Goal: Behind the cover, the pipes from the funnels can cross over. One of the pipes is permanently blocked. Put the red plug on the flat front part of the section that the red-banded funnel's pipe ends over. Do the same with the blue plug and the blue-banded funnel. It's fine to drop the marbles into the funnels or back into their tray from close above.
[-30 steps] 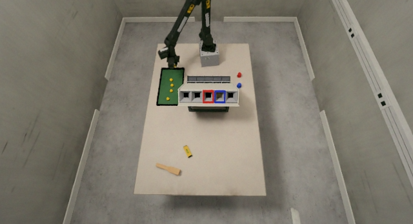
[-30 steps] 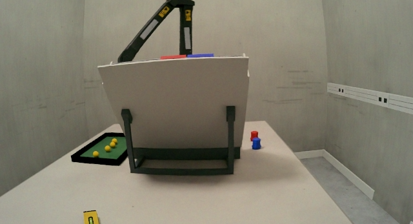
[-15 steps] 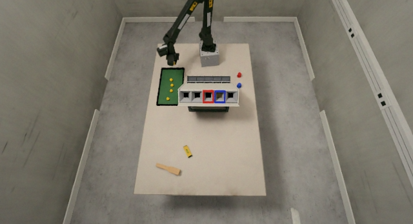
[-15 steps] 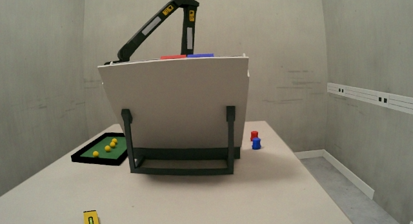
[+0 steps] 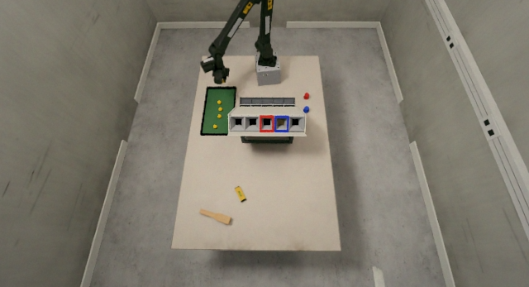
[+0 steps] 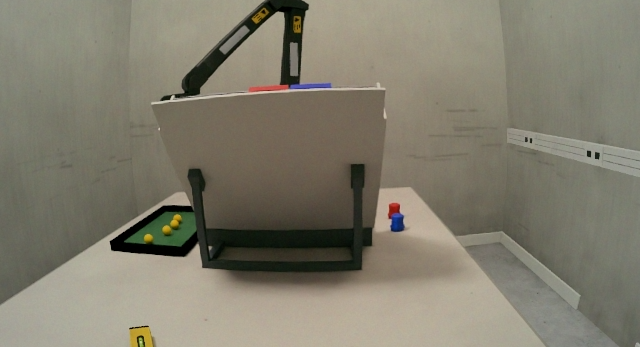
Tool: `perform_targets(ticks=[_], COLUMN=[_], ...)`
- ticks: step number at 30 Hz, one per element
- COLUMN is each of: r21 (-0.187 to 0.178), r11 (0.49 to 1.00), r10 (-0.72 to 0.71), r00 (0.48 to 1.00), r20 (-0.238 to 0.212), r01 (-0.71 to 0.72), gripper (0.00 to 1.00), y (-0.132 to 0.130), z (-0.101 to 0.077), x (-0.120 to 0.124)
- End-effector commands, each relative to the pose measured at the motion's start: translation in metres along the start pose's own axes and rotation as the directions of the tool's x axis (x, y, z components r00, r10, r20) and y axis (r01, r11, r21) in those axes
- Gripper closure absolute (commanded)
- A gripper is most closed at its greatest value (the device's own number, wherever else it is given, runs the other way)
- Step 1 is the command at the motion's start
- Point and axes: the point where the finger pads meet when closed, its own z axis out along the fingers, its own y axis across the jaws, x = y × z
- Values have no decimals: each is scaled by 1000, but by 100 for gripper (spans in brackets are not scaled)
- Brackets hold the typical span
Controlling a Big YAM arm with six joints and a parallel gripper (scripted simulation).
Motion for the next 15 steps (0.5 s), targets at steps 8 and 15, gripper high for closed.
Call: perform_targets(ticks=[8,15], r21=[14,12], r11=[1000,1000], r10=[1,1], r00=[1000,1000], r20=[10,8], r01=[-1,-1], gripper=[100,100], y=[-17,-18], z=[-8,-8], x=[-12,-12])
